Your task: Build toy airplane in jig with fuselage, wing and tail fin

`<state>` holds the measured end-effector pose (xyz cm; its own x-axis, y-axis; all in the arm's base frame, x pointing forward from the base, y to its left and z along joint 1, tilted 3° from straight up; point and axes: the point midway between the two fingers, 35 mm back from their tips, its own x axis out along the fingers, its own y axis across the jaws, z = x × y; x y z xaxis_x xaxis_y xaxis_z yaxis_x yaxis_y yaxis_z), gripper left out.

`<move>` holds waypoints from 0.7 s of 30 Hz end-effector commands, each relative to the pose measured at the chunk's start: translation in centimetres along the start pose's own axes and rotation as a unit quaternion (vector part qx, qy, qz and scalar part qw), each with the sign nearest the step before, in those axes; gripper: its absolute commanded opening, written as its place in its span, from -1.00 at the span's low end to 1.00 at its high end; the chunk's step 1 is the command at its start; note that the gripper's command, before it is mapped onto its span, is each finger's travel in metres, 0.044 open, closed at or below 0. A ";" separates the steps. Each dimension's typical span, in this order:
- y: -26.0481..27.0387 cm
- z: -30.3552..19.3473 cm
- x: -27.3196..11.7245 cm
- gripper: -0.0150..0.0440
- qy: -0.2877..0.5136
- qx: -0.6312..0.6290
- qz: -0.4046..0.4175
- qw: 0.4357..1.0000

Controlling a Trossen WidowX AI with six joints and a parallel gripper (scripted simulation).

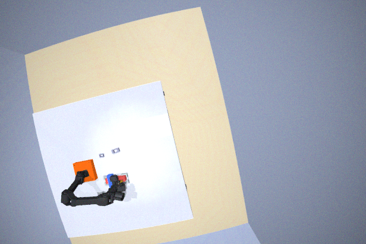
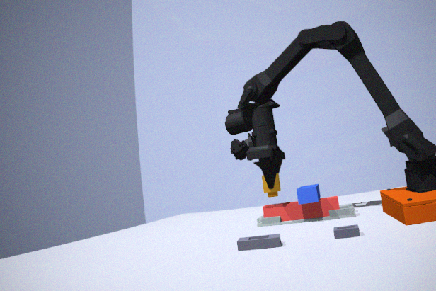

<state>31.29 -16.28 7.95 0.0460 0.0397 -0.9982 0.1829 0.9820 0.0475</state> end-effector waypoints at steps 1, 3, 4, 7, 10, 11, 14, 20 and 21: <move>0.0 -0.2 1.2 -0.27 0.007 -0.001 0.001 1.000; 0.0 -0.2 1.5 -0.27 0.007 -0.001 0.001 1.000; 0.0 -0.2 1.6 -0.27 0.007 -0.001 0.001 1.000; 0.0 -0.2 2.1 -0.27 0.007 -0.001 0.001 1.000; 0.0 -0.3 2.6 -0.27 0.008 -0.001 0.001 1.000; 0.0 -0.3 2.6 -0.27 0.008 -0.001 0.001 1.000; 0.0 -0.3 2.7 -0.27 0.008 -0.001 0.001 1.000; 0.0 -0.3 2.6 -0.27 0.008 -0.001 0.001 1.000; 0.0 -0.3 2.6 -0.27 0.008 -0.001 0.001 1.000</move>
<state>31.21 -16.11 5.61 0.0390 0.0434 -0.9983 0.1800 0.9824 0.0498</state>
